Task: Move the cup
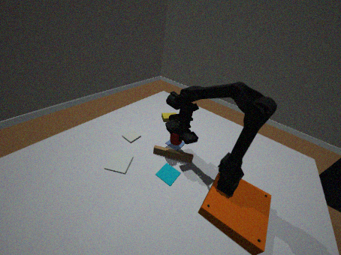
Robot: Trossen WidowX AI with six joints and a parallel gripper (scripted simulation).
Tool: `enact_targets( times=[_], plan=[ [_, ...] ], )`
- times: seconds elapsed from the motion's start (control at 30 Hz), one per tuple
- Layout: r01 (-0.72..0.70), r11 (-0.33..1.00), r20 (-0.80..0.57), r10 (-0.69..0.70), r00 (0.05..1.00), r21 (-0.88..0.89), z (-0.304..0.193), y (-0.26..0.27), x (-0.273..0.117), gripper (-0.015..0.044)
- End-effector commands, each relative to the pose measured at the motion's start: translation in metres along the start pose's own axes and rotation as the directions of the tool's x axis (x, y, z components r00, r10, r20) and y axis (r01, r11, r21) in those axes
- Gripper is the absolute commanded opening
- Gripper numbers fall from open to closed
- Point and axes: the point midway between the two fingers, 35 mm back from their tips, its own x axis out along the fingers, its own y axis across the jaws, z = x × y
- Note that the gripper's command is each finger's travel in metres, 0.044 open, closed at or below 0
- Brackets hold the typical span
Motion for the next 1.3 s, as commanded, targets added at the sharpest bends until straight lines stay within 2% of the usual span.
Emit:
enact_targets(
  times=[0.0,1.27],
  plan=[
    [0.002,1.0,-0.002,-0.002,1.0,0.004,0.004,0.007,0.0,0.0],
    [-0.003,1.0,0.003,0.003,1.0,0.005,0.05,0.067,-0.002,0.0]
  ],
)
